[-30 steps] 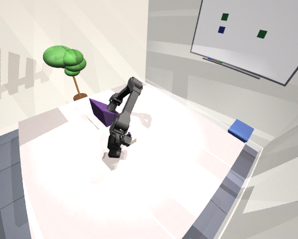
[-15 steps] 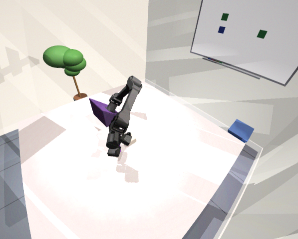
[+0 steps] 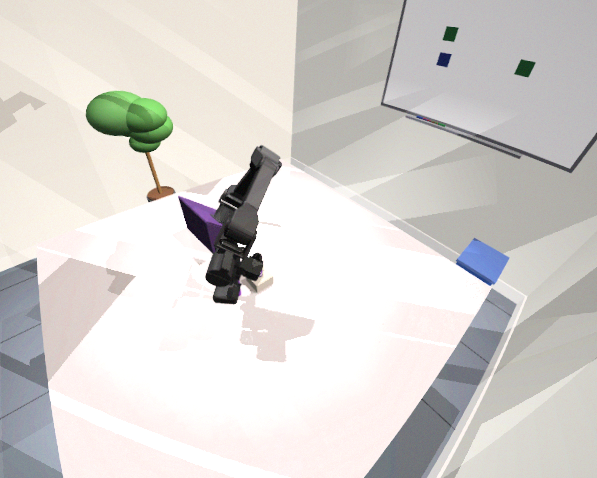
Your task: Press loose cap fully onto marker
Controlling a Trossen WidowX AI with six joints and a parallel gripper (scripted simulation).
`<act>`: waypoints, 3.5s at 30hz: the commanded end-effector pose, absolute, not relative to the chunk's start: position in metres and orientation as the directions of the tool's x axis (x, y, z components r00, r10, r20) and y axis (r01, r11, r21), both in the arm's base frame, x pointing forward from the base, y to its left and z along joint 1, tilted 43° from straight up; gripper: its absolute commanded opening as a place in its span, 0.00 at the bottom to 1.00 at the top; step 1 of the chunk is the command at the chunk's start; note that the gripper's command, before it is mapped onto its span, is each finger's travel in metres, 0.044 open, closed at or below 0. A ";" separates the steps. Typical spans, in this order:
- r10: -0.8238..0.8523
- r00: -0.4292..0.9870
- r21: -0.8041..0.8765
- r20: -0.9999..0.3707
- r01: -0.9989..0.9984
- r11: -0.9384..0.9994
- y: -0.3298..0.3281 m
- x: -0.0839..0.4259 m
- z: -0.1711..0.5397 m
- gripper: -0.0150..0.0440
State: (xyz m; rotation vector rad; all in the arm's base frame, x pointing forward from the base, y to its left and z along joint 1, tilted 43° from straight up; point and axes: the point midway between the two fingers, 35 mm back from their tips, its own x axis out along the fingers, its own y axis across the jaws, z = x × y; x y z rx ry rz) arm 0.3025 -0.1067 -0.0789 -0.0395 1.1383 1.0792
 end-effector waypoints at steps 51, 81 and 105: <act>0.671 -0.003 0.476 -0.741 -0.708 0.521 -0.057 0.278 0.022 0.25; 0.673 -0.003 0.476 -0.739 -0.709 0.520 -0.027 0.278 -0.009 0.25; 0.671 -0.006 0.475 -0.742 -0.711 0.518 -0.029 0.278 -0.007 1.00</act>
